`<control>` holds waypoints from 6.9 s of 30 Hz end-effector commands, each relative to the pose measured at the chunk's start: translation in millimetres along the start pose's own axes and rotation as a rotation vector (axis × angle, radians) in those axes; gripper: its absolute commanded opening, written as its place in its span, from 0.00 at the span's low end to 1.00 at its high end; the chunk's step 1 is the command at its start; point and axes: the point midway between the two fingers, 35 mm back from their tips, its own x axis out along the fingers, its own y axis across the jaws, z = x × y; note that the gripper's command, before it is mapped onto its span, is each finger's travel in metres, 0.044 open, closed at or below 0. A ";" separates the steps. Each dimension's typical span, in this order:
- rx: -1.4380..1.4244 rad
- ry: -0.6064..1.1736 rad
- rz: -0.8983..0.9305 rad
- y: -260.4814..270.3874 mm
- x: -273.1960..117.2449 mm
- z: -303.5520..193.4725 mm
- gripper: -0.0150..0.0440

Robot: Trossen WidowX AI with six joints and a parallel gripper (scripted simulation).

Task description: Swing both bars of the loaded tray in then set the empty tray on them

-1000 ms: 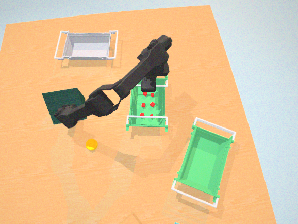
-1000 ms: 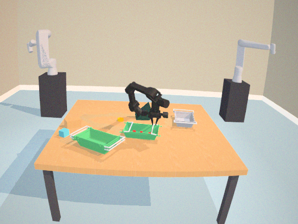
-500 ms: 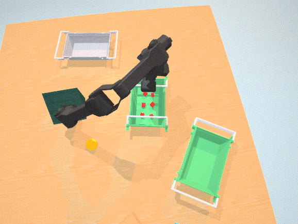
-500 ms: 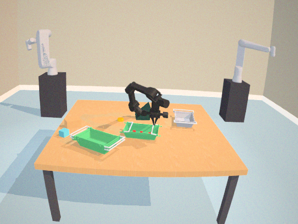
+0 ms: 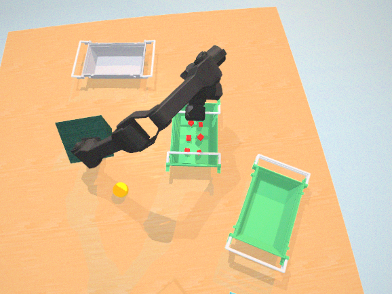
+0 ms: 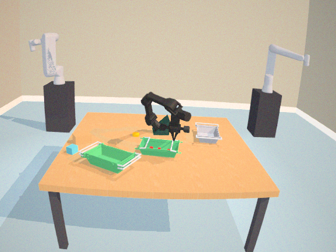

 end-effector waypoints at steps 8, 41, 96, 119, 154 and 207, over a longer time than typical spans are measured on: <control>0.000 0.000 0.000 0.0 0.0 0.0 0.25; 0.000 0.000 0.000 0.0 0.0 0.0 0.30; -0.028 0.020 0.015 155.1 53.6 -340.1 1.00; -0.028 0.019 0.015 153.3 72.5 -340.7 0.70; -0.028 0.019 0.015 153.6 69.8 -340.6 0.28; -0.028 0.021 0.017 185.2 -73.0 -334.6 0.25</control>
